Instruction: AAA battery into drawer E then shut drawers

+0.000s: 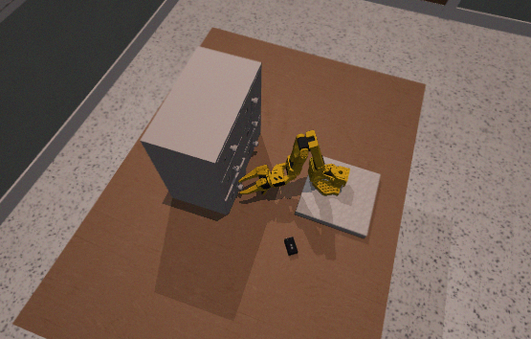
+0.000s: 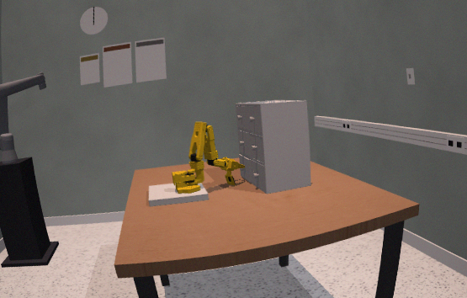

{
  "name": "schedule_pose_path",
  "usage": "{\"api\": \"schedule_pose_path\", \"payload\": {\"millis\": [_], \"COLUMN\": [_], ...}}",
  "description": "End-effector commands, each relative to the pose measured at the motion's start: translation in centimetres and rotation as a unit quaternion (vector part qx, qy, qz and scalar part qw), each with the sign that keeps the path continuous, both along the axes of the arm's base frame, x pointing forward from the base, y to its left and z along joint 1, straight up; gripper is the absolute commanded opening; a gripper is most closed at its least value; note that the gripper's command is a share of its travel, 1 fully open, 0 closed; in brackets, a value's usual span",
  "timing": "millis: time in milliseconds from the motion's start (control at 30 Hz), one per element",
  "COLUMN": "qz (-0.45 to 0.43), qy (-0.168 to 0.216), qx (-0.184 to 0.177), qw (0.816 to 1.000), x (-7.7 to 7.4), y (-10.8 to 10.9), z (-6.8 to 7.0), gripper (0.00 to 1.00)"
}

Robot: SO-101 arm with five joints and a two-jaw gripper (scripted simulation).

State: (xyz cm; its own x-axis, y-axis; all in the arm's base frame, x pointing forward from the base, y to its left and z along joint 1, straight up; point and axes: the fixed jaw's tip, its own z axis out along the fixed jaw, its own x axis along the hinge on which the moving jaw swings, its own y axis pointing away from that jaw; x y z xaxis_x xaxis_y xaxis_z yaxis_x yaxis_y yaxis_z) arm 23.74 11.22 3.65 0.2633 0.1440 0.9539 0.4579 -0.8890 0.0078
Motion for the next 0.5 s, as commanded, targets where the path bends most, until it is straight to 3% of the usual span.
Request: {"api": "schedule_pose_path", "payload": {"millis": [0, 467], "qz": [-0.011, -0.011], "qy": [0.019, 0.014], "qx": [-0.012, -0.010], "qw": [1.000, 1.000], "x": [0.09, 0.19], "y": [-0.61, -0.56], "z": [-1.35, -1.08], "gripper": [0.21, 0.21]}}
